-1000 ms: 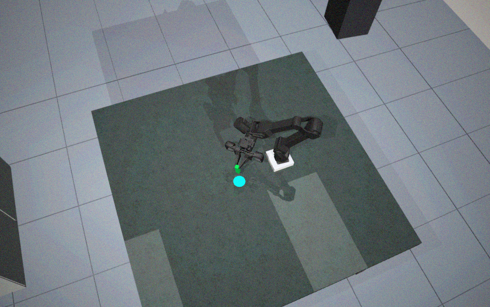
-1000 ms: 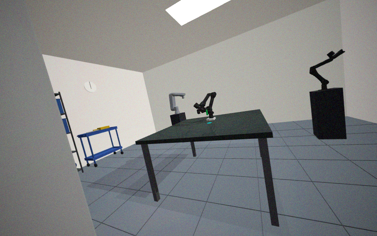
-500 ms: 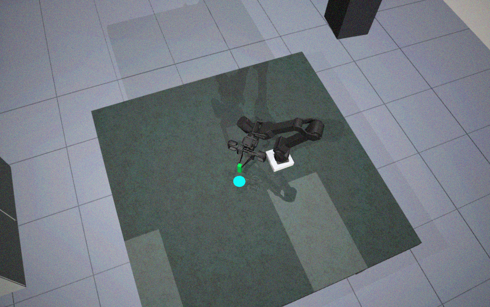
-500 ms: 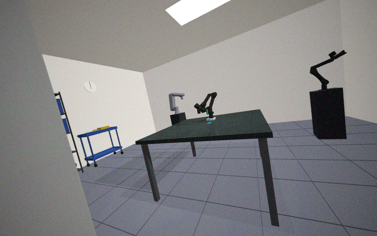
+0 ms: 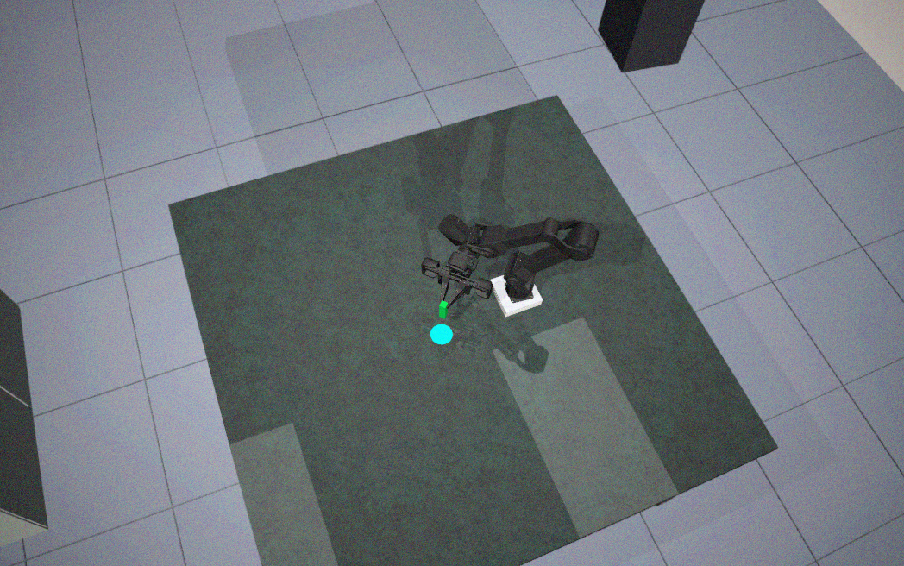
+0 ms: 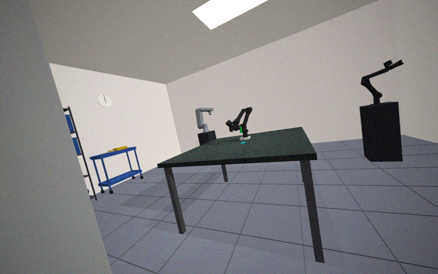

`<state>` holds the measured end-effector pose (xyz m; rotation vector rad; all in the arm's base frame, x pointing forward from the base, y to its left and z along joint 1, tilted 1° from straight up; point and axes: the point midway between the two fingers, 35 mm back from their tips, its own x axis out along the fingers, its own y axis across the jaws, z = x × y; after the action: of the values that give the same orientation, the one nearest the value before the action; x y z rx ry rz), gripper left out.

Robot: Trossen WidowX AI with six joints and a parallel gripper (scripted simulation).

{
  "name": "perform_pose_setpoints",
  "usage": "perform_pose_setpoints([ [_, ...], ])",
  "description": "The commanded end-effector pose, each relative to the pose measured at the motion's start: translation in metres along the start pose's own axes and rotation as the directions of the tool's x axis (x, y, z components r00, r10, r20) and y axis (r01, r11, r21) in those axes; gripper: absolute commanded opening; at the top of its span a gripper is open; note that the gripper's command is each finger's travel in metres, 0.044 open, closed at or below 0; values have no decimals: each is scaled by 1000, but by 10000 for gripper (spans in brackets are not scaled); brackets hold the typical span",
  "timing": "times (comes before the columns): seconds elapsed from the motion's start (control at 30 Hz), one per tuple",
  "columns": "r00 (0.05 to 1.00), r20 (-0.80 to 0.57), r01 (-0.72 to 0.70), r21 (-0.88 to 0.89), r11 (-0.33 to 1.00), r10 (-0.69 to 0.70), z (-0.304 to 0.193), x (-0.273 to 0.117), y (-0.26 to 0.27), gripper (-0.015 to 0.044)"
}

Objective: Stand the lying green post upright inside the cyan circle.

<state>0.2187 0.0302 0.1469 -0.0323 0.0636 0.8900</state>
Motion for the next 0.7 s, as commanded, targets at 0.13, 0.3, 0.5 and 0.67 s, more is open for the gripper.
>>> perform_pose_setpoints([
  [0.13,1000,3,-3,-8,1000,3,-1,0,0,23],
  [0.3,1000,3,-3,-8,1000,3,-10,1,-5,23],
  [0.5,1000,3,-3,-8,1000,3,-22,3,-9,23],
  [0.67,1000,3,-3,-8,1000,3,-32,4,-11,23],
])
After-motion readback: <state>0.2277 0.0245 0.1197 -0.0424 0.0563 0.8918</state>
